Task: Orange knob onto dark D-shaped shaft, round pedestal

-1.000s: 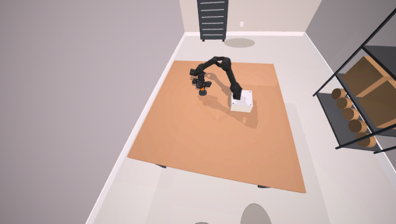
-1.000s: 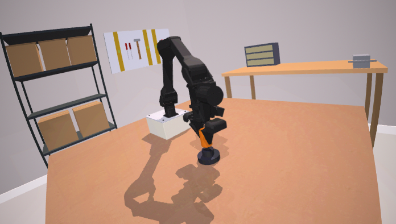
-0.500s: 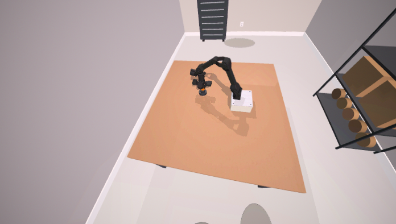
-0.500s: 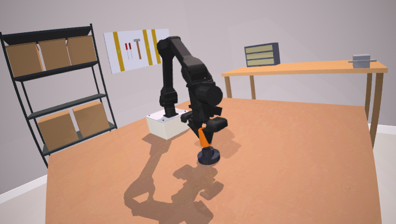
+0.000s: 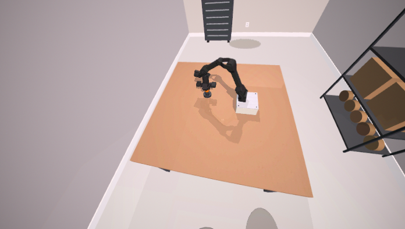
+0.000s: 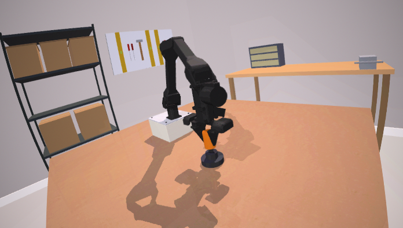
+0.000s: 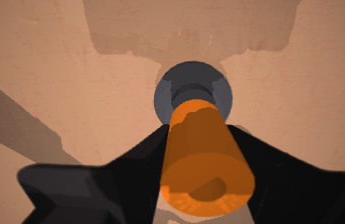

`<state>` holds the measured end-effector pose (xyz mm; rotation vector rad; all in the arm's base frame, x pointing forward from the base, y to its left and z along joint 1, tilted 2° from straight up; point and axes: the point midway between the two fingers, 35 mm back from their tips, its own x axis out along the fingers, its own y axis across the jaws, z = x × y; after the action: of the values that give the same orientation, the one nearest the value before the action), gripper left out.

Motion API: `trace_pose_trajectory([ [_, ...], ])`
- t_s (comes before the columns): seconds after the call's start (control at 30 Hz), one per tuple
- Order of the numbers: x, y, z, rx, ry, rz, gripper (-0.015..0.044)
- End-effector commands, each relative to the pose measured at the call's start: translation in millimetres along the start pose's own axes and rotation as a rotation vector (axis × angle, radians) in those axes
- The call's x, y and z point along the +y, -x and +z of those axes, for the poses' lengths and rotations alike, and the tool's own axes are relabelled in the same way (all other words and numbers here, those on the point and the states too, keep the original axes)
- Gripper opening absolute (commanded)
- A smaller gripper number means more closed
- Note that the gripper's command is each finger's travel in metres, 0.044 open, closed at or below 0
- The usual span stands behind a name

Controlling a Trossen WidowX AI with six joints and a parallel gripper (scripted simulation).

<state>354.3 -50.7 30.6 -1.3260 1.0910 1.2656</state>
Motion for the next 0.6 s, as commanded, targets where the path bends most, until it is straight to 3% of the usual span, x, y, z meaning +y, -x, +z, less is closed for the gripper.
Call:
trace_pose_trajectory([
  [0.0, -1.5, -1.2, -0.3, 0.0, 0.004, -0.004, 0.0],
  [0.57, 1.7, -3.8, 0.5, -0.001, 0.004, -0.004, 0.0],
])
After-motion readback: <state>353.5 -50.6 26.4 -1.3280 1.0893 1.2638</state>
